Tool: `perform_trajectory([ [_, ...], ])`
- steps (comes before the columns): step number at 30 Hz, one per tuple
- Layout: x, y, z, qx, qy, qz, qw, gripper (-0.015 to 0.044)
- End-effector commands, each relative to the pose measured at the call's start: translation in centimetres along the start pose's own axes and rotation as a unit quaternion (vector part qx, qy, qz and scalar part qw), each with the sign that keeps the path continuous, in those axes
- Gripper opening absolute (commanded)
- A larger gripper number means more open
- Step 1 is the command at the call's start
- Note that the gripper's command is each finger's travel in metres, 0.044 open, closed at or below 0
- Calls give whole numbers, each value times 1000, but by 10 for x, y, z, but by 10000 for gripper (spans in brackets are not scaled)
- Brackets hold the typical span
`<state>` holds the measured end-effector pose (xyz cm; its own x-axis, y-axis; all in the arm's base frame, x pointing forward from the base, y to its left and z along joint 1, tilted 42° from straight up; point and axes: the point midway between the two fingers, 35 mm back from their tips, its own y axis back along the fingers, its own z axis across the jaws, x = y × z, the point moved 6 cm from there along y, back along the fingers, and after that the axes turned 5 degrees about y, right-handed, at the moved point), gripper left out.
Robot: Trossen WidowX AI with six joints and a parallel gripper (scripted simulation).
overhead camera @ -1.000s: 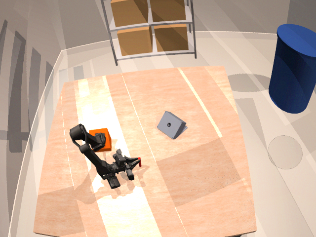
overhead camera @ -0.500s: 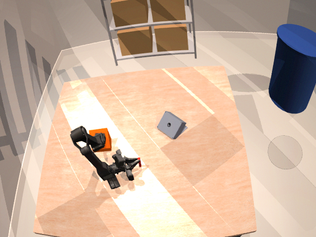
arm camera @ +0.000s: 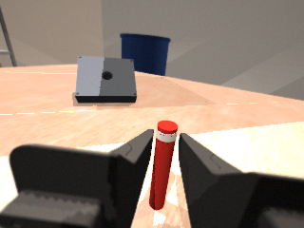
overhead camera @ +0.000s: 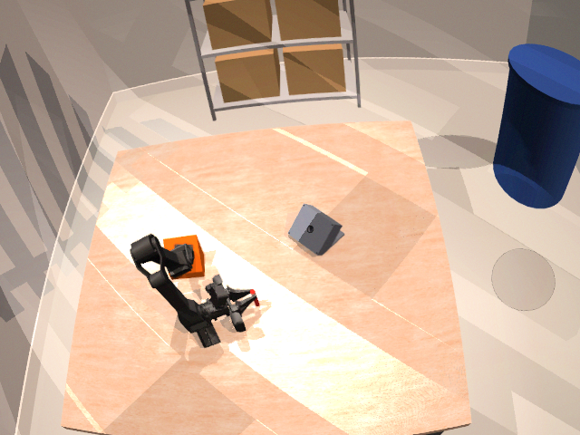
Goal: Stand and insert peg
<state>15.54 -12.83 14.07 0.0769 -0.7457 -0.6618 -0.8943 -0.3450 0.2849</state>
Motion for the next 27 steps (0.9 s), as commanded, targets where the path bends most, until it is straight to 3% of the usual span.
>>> perform_trajectory([
  [1, 0, 0, 0, 0, 0, -1, 1000, 130],
  [23, 0, 0, 0, 0, 0, -1, 1000, 130],
  [27, 0, 0, 0, 0, 0, -1, 1000, 235],
])
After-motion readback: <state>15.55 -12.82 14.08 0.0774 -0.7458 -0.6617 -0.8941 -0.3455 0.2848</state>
